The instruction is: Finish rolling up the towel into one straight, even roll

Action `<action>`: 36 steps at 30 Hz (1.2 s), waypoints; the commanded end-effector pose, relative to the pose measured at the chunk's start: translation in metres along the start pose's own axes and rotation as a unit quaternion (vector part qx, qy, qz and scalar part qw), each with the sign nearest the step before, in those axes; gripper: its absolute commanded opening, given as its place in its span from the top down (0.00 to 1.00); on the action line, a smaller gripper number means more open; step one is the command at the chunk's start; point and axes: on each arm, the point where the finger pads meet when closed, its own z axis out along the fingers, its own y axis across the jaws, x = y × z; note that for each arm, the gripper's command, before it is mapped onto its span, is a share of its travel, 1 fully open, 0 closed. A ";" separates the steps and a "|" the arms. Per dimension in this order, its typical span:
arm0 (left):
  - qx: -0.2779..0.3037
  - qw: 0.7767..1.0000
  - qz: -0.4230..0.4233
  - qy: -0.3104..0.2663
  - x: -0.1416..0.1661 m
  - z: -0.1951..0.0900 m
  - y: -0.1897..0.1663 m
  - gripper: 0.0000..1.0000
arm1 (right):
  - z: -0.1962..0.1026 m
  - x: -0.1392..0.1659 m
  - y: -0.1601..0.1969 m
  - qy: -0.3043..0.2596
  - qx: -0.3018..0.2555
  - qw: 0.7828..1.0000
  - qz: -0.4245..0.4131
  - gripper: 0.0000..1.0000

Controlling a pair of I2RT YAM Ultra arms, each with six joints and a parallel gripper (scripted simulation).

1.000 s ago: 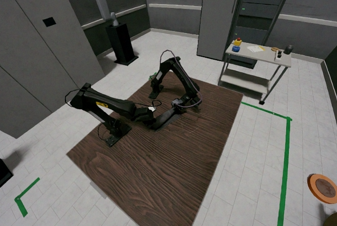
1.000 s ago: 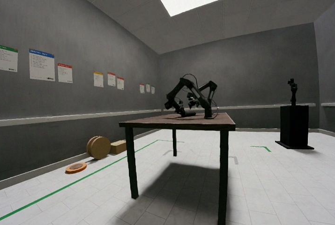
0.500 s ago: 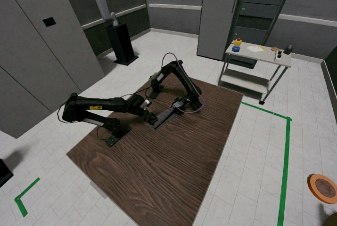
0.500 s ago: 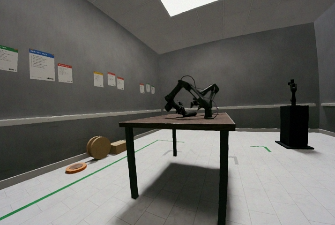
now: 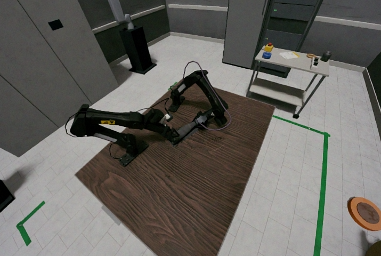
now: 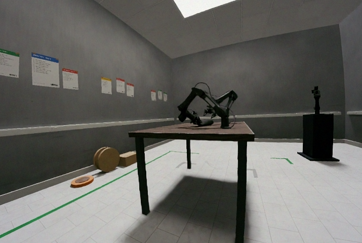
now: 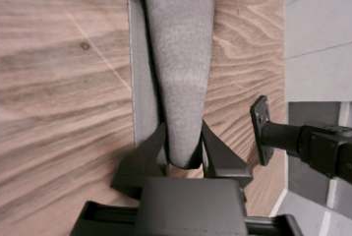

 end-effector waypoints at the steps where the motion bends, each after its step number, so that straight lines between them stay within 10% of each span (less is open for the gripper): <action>1: -0.004 1.000 0.016 0.007 -0.004 -0.004 0.007 0.66 | 0.012 0.004 0.002 -0.010 -0.003 1.000 -0.007 0.02; 23: -0.004 1.000 0.016 0.007 -0.004 -0.004 0.007 0.66 | 0.054 0.018 0.006 -0.013 -0.008 1.000 -0.014 0.02; 36: -0.004 1.000 0.016 0.007 -0.004 -0.004 0.007 0.66 | 0.054 0.018 0.006 -0.013 -0.008 1.000 -0.014 0.43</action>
